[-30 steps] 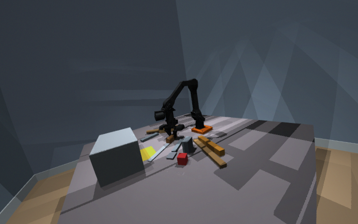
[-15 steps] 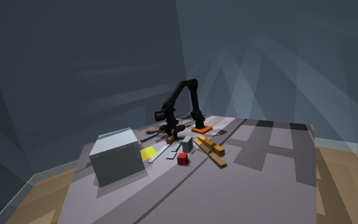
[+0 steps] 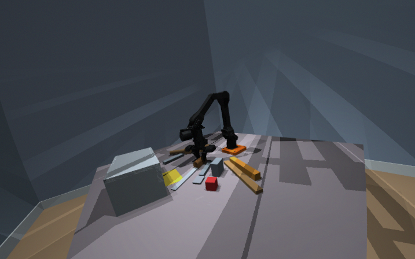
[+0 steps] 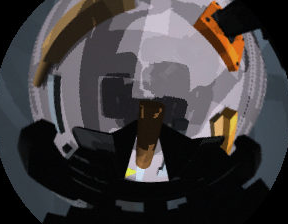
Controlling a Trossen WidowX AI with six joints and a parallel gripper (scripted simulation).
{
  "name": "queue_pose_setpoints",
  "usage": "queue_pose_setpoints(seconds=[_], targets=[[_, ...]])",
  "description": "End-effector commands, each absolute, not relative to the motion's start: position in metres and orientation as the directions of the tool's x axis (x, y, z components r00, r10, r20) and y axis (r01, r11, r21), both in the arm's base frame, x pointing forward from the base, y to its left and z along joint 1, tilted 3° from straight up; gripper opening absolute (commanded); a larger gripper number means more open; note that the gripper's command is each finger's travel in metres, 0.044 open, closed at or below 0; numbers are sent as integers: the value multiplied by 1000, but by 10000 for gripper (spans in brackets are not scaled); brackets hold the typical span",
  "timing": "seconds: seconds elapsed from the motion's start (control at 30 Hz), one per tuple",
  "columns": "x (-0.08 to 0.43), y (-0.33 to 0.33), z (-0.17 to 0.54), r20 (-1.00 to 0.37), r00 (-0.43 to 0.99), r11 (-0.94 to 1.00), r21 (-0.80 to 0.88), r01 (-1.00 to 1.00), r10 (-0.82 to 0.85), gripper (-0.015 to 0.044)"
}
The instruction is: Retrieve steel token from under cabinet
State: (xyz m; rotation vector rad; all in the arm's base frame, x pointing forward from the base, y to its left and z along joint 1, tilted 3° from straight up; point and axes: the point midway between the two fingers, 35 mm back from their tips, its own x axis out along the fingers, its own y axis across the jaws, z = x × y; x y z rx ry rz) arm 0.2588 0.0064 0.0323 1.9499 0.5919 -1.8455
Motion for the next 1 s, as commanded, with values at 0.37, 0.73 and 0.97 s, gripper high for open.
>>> queue_pose_setpoints(seconds=[0.37, 0.73, 0.97], targets=[[258, 22, 34, -998, 47, -834, -7, 552, 40, 0], [255, 33, 34, -998, 47, -834, -8, 552, 41, 0], [254, 39, 34, -998, 47, -834, -9, 552, 41, 0]])
